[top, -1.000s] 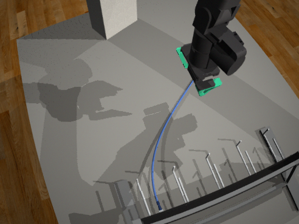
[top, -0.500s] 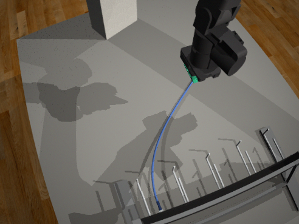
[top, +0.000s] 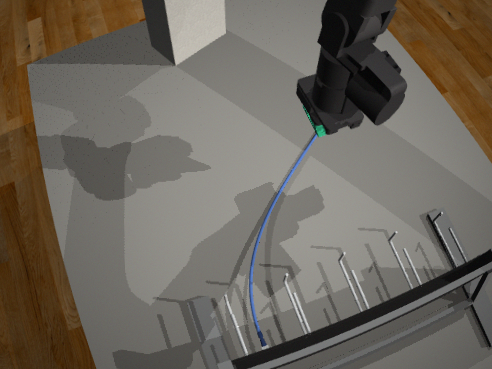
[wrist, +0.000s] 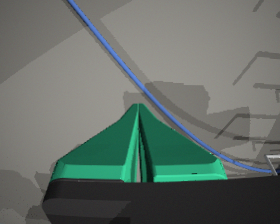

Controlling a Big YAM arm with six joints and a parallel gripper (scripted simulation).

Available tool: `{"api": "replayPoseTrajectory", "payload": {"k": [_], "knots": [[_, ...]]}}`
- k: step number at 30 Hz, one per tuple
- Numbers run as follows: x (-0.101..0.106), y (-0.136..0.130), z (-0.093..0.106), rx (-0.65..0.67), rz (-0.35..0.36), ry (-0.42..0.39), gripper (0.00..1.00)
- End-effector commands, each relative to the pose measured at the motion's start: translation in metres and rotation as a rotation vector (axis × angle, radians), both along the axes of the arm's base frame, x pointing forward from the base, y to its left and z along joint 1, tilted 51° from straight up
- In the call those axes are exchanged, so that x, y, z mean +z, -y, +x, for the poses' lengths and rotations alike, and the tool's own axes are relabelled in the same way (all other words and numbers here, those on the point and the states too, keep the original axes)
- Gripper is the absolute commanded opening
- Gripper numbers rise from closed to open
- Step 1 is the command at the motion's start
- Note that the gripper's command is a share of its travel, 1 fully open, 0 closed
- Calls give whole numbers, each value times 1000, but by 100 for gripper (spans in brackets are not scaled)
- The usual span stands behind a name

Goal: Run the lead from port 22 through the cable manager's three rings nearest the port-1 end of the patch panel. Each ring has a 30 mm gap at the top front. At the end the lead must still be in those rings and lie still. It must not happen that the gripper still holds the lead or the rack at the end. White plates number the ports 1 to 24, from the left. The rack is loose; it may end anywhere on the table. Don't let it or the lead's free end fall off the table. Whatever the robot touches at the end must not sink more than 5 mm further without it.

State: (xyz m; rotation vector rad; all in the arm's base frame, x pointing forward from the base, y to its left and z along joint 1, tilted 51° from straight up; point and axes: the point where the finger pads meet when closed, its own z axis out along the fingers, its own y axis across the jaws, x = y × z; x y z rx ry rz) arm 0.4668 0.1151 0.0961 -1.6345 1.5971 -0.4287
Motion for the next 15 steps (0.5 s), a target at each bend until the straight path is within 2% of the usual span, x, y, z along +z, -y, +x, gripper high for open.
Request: {"api": "replayPoseTrajectory", "payload": {"k": [1, 11, 13, 15], "knots": [[9, -2, 0, 12, 3, 25, 0], [9, -2, -1, 17, -3, 27, 0], [1, -4, -5, 52, -40, 35, 0], [-15, -5, -12, 134, -136, 52, 0]]}}
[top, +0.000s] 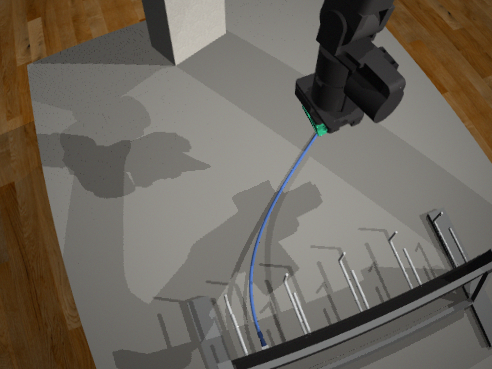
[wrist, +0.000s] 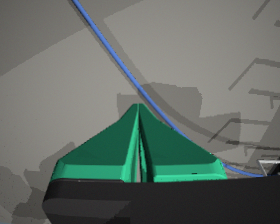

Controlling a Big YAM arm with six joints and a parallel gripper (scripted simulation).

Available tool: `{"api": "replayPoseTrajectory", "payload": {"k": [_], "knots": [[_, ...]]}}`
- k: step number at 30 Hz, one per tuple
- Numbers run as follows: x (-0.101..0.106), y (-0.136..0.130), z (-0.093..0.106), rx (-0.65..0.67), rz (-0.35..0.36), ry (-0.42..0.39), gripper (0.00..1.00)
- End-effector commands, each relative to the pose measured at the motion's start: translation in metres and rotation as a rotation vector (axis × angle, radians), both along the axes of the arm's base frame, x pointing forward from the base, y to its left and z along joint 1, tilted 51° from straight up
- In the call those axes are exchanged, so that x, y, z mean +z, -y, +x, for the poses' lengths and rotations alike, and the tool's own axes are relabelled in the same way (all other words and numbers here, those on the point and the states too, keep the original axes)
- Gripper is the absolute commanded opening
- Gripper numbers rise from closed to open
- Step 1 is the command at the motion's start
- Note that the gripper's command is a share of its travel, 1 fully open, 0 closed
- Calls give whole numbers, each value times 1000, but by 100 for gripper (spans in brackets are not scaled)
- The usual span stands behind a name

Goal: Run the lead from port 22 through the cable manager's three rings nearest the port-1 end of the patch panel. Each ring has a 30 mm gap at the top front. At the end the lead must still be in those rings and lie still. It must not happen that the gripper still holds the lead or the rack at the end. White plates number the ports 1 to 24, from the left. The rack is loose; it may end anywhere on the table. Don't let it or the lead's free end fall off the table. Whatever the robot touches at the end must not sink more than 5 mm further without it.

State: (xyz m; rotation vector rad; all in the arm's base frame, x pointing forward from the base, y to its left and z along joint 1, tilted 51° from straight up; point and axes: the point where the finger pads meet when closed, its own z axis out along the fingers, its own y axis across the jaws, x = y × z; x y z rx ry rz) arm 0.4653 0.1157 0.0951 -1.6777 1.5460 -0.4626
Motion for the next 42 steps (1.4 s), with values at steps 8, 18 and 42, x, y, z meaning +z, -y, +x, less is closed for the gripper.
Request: {"api": "replayPoseTrajectory", "payload": {"k": [8, 18, 42], "knots": [[-37, 2, -30, 355, -407, 151, 0], [-26, 2, -29, 352, -407, 168, 33], [-25, 2, -28, 347, -401, 168, 33]]}}
